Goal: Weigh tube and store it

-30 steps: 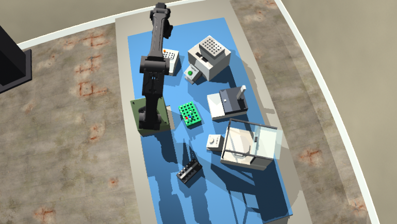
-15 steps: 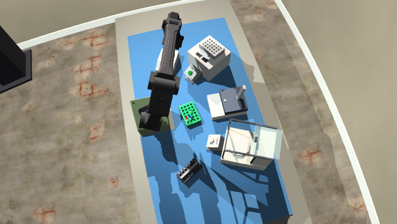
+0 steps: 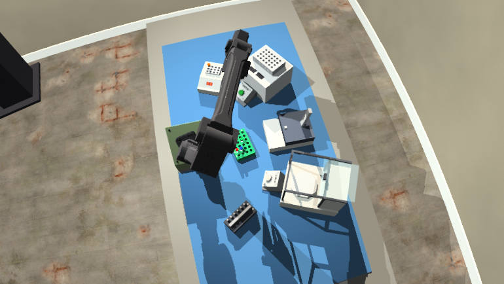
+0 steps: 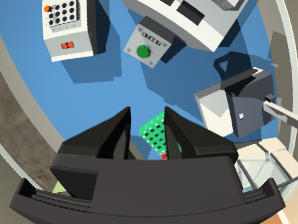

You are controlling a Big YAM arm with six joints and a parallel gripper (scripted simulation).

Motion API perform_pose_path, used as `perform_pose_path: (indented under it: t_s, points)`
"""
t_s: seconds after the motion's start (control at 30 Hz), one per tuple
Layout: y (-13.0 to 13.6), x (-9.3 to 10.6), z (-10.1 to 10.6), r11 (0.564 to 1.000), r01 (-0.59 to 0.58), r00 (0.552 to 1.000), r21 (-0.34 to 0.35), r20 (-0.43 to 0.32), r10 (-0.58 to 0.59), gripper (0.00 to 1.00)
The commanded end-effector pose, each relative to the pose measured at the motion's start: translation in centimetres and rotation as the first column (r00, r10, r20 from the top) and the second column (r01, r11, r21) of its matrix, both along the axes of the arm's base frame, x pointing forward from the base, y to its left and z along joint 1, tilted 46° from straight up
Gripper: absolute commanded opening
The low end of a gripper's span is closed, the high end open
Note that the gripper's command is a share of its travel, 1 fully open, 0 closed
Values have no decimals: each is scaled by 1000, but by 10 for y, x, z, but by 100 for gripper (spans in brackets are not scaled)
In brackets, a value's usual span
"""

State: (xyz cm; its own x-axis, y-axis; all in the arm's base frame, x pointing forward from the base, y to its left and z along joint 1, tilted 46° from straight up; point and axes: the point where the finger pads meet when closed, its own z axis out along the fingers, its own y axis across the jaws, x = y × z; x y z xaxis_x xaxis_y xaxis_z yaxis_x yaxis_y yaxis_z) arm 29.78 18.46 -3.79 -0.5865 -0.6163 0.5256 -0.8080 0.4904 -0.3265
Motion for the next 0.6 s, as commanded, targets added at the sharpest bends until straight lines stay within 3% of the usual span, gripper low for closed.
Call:
perform_pose_path:
  t_s: [0.0,0.53,0.57]
  points:
    - [-25,8,23,1000,-10,1000,2,-25,10,30]
    - [-108,40,99,1000,2,999,-30,-46,-3,30]
    - [-107,55,111,1000,5,1000,-21,-20,-6,30]
